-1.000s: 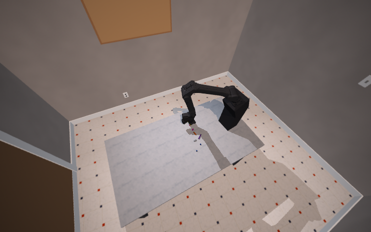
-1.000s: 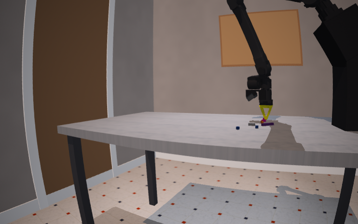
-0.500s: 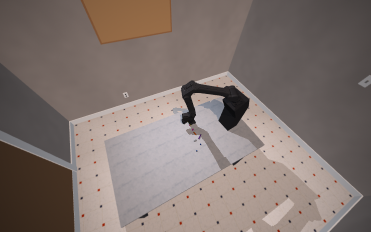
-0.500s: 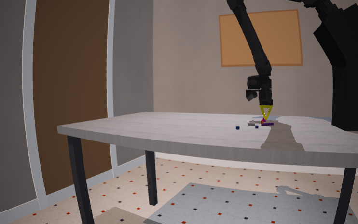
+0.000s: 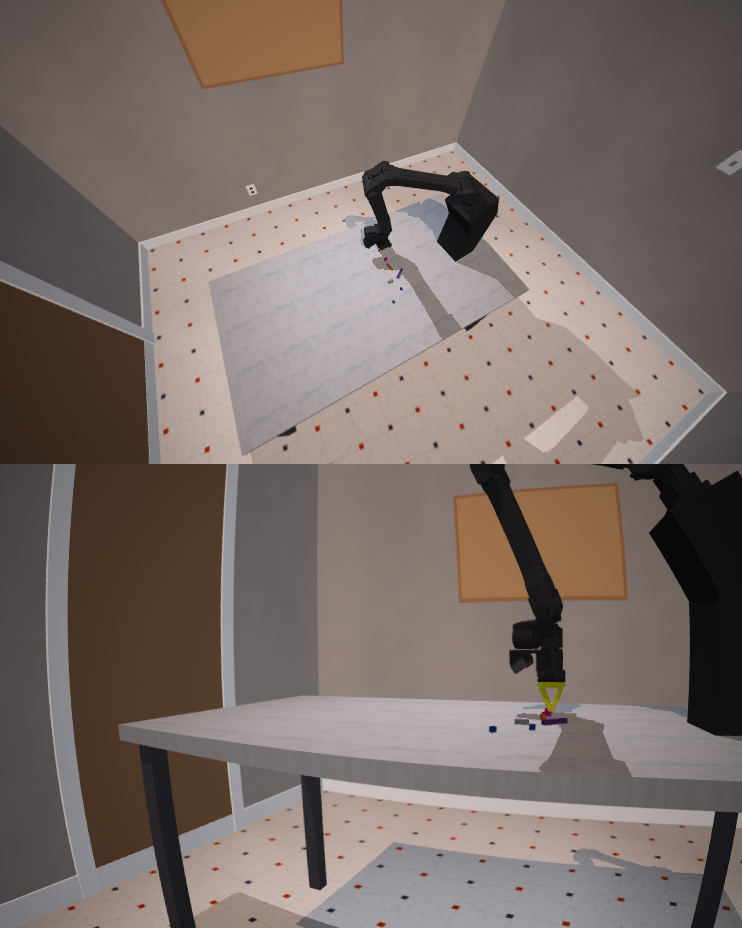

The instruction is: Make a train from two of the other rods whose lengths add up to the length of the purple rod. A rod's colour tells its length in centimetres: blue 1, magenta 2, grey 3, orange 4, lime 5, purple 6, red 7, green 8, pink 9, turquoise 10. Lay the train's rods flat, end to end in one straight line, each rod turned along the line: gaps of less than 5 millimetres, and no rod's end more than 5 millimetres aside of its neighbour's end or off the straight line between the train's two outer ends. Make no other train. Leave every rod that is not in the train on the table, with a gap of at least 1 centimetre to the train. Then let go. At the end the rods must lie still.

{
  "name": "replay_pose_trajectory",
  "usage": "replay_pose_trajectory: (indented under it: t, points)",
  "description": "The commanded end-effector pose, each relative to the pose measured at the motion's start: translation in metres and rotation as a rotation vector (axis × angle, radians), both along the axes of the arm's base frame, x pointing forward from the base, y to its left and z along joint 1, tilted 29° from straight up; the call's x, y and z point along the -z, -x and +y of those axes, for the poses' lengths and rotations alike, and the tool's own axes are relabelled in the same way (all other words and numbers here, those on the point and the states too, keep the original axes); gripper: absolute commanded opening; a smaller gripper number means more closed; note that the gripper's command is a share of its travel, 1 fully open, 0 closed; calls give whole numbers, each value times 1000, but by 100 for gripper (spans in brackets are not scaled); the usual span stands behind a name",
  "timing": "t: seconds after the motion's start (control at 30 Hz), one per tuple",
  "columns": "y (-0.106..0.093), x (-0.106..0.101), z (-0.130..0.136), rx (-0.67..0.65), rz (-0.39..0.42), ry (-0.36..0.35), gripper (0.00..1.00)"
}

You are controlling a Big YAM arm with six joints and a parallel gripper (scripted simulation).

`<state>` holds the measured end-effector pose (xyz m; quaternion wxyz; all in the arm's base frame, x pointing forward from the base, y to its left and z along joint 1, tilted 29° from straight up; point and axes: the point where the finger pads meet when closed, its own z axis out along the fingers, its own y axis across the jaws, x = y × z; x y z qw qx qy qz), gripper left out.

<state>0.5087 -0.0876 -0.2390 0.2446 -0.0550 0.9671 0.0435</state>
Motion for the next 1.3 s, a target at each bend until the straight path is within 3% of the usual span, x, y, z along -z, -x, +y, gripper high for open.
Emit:
replay_pose_trajectory:
  t: [0.0, 0.1, 0.23, 0.67, 1.17, 1.27]
  points:
    - [-1, 4, 4, 4, -3, -2, 16]
    - [-1, 4, 4, 4, -3, -2, 16]
    - [-1, 4, 4, 4, -3, -2, 23]
    - [0, -1, 2, 4, -7, -1, 23]
    - [32, -63, -13, 7, -7, 3, 23]
    - [33, -68, -5, -11, -7, 4, 23]
